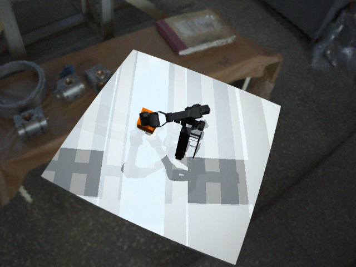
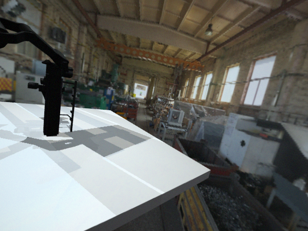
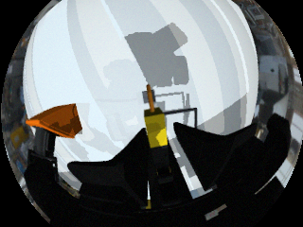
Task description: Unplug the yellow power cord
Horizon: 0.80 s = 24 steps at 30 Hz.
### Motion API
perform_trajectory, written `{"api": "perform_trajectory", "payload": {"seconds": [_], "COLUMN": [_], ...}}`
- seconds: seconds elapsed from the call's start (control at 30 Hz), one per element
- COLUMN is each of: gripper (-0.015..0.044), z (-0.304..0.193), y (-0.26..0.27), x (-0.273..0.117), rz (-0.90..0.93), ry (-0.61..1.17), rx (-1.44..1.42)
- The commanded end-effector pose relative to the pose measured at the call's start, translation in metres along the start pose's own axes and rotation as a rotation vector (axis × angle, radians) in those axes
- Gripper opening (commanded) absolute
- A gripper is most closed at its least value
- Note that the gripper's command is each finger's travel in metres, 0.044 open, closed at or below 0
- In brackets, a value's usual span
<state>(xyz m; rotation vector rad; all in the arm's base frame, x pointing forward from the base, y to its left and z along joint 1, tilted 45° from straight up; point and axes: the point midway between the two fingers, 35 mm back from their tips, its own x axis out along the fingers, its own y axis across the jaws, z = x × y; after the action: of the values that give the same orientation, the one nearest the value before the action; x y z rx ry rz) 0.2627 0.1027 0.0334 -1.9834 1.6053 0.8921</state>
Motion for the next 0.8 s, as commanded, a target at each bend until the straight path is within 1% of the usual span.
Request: {"api": "perform_trajectory", "payload": {"seconds": [0.0, 0.2, 0.27, 0.6, 0.67, 0.77], "gripper": [0.016, 0.016, 0.0107, 0.0041, 0.0, 0.0], "z": [-0.0013, -0.0013, -0.0007, -0.0007, 0.0001, 0.0032], "y": [0.0015, 0.0016, 0.0007, 0.0007, 0.0006, 0.0002], "x": [0.0078, 0.0089, 0.0066, 0.0066, 0.0065, 0.0064], "rz": [0.005, 0.005, 0.004, 0.004, 0.004, 0.003], "ry": [0.006, 0.006, 0.001, 0.001, 0.001, 0.001], "rx": [-0.006, -0.006, 0.0, 0.0, 0.0, 0.0]}}
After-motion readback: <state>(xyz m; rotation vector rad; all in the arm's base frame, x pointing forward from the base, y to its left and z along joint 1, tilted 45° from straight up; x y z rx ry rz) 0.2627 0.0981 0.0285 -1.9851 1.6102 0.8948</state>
